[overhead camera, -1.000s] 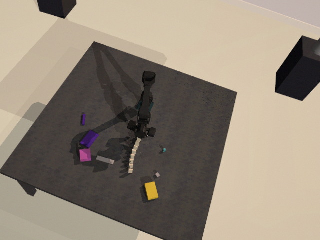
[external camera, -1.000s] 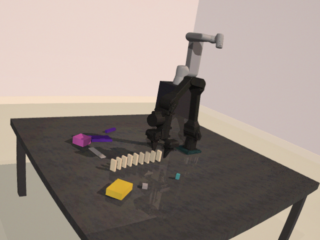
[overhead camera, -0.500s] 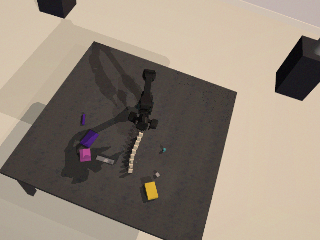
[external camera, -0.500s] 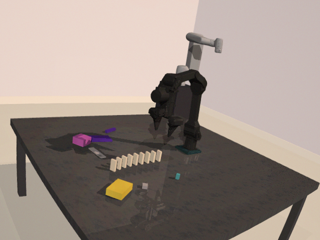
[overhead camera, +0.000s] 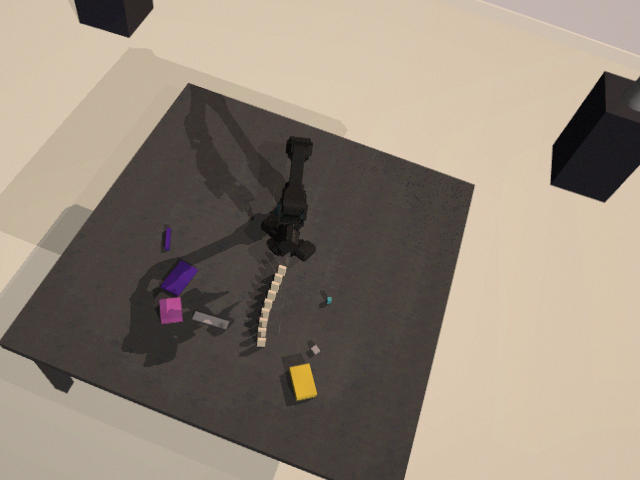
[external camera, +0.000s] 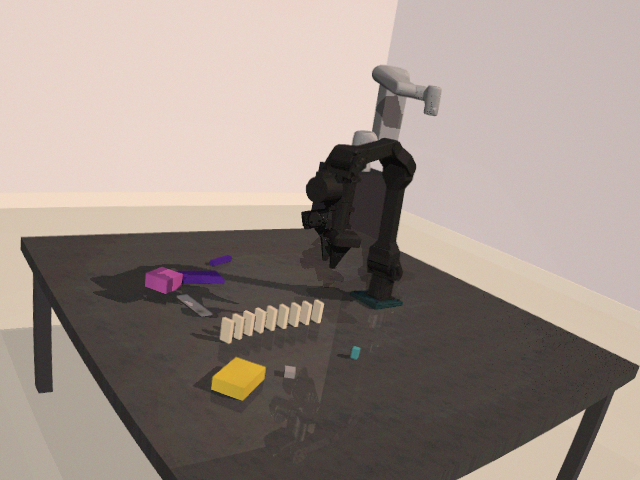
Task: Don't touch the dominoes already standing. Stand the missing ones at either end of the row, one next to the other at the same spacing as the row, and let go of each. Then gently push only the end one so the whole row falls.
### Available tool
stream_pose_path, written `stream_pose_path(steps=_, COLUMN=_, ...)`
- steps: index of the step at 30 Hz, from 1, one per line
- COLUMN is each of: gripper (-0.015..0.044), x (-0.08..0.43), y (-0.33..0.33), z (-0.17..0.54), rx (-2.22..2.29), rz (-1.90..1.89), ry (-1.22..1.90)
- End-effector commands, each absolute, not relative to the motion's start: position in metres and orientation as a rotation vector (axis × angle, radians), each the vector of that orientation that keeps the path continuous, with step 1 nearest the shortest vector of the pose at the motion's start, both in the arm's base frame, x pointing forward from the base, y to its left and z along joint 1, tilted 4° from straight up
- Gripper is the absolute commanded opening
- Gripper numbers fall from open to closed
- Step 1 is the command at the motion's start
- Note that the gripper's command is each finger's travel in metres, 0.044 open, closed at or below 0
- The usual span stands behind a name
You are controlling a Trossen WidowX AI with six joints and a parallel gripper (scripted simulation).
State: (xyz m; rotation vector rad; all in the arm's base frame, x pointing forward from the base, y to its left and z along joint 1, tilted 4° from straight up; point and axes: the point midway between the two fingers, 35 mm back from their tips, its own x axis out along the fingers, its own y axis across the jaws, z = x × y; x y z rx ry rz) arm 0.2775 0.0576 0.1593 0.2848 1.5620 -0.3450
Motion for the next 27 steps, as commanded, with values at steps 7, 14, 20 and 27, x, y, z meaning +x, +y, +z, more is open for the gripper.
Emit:
stream_pose_path(steps=7, gripper=0.0, x=0.244, y=0.056, z=0.114, rx=1.113, rz=-1.192, ry=1.24)
stream_pose_path(steps=14, gripper=0.0, x=0.243, y=0.056, z=0.112, rx=1.179, rz=-1.258, ry=1.196)
stream_pose_path(steps=20, gripper=0.0, x=0.243, y=0.056, z=0.112, rx=1.179, rz=-1.258, ry=1.196)
stream_pose_path(steps=27, gripper=0.0, x=0.243, y=0.056, z=0.112, rx=1.179, rz=-1.258, ry=1.196)
